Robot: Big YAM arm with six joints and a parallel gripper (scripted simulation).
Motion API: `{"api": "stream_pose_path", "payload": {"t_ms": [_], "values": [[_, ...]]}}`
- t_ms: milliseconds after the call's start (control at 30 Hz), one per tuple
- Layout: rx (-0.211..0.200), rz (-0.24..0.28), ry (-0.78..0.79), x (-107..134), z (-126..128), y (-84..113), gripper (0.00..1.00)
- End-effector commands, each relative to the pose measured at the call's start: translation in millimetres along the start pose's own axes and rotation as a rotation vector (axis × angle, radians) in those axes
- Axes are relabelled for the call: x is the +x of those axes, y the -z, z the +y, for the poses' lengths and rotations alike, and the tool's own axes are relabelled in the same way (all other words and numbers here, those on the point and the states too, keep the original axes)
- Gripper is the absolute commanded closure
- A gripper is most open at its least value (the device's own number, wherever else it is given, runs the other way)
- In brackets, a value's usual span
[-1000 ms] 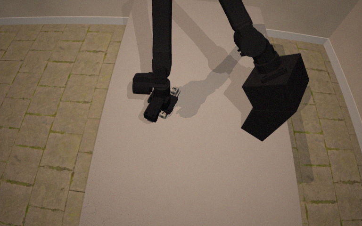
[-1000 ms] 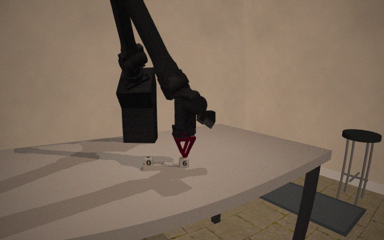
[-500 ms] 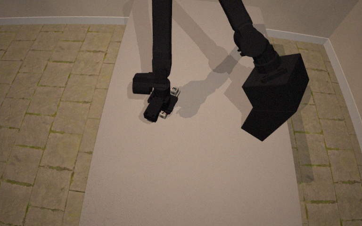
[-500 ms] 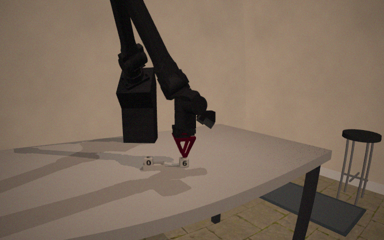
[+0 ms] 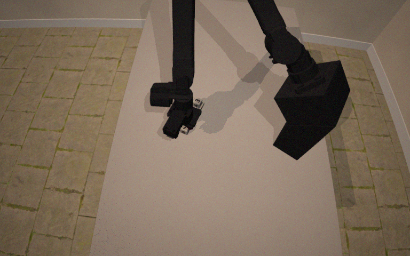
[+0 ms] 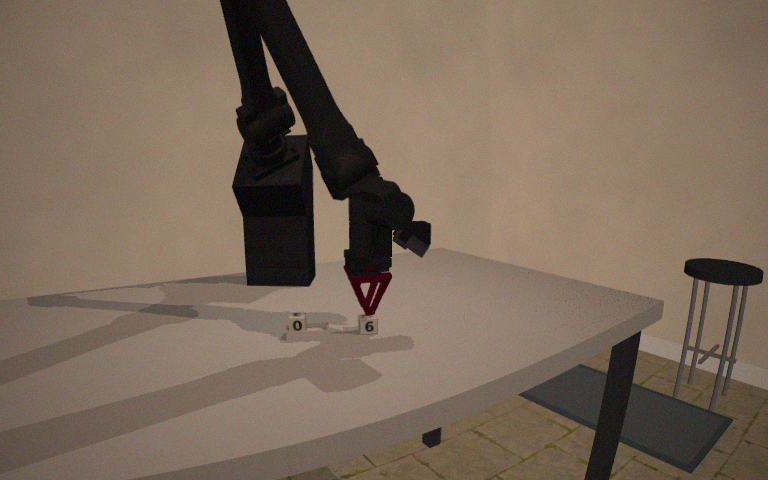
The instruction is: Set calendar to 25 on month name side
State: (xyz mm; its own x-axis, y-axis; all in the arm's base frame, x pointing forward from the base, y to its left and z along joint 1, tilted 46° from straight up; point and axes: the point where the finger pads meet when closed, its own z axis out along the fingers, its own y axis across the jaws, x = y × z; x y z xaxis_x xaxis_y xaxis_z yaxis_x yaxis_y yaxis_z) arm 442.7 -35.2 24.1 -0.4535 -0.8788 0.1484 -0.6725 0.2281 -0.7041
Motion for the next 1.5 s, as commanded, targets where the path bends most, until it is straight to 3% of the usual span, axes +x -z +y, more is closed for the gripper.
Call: {"api": "stream_pose_path", "payload": {"t_ms": [0, 933, 1467], "values": [[0.019, -0.003, -0.014, 2.7, -8.8, -1.0, 0.55], [0.018, -0.003, -0.013, 2.6, -8.4, -1.4, 0.55], [0.008, -0.001, -0.004, 2.0, -5.0, -22.0, 0.55]]}}
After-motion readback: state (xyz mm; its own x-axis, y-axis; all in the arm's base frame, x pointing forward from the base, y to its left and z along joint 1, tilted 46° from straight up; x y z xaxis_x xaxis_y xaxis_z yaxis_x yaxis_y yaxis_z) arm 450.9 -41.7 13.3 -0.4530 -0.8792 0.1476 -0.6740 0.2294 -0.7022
